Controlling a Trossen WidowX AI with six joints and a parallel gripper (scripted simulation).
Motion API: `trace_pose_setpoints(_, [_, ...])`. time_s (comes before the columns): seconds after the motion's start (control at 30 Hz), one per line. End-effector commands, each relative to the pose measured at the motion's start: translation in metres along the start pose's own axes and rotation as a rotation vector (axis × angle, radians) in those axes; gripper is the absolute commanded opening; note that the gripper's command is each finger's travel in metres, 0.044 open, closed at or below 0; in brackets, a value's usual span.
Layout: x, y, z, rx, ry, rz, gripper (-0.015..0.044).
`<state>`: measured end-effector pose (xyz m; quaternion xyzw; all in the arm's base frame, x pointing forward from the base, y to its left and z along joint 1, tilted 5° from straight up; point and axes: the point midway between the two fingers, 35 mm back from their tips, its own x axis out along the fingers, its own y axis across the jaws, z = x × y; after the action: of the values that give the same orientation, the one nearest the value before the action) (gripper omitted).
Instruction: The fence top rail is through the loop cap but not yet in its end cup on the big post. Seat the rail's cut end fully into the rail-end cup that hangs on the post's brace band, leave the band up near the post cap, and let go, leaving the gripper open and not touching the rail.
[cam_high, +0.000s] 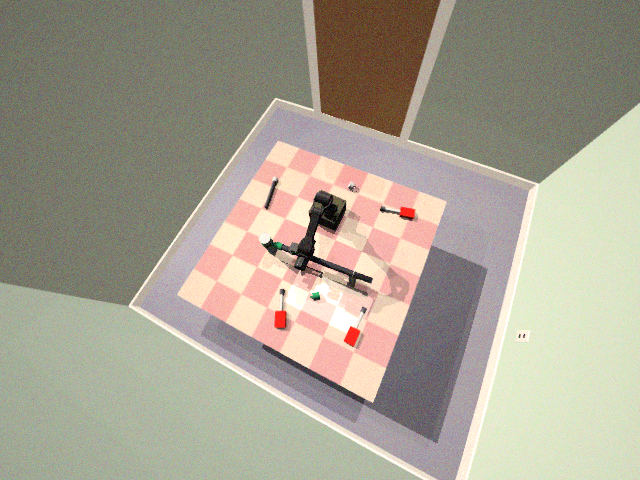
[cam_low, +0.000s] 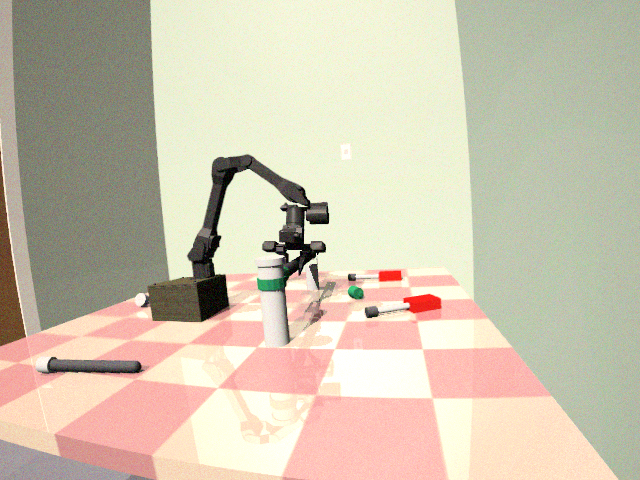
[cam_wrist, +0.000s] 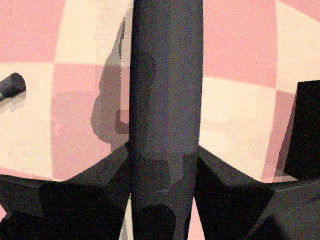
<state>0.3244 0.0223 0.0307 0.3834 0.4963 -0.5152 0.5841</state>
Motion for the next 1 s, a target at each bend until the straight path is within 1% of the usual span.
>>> trace_pose_setpoints(0.0, [-0.0038, 0.0013, 0.0044, 0.0, -0.013, 0.007, 0.0])
trace_pose_setpoints(0.33, [0.0, 0.0, 0.0002, 0.0, 0.0, 0.0, 0.0])
trace_pose_setpoints(0.97, [0.0014, 0.0006, 0.0084, 0.0, -0.001, 0.0, 0.0])
